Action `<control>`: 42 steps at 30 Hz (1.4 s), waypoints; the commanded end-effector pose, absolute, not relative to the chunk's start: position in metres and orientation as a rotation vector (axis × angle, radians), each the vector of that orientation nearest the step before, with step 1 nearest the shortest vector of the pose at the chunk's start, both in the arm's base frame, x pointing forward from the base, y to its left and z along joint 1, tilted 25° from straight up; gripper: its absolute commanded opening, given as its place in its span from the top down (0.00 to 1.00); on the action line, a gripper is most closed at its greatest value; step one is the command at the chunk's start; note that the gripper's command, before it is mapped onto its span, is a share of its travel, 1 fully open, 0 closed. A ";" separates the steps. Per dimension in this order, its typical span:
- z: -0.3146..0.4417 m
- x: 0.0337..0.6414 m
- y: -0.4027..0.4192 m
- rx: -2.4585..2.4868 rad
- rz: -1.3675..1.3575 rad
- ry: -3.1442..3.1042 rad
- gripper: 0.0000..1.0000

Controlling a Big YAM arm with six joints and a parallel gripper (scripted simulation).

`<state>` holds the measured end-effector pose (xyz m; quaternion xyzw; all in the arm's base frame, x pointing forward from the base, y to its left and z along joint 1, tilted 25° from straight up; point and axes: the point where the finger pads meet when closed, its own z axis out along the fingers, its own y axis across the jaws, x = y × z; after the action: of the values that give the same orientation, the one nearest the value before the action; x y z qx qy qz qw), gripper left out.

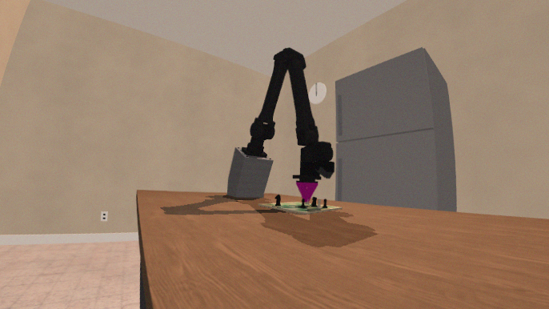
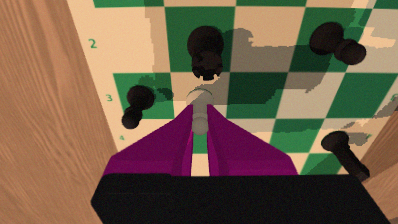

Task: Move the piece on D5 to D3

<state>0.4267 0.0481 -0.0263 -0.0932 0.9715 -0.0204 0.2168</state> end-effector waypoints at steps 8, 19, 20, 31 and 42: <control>-0.028 0.432 0.045 -0.264 -0.057 2.679 1.00; -0.029 0.430 0.044 -0.269 -0.058 2.682 1.00; -0.029 0.430 0.044 -0.269 -0.058 2.682 1.00; -0.029 0.430 0.044 -0.269 -0.058 2.682 1.00; -0.029 0.430 0.044 -0.268 -0.059 2.683 1.00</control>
<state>0.4267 0.0480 -0.0263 -0.0970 0.9712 -0.0211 0.2167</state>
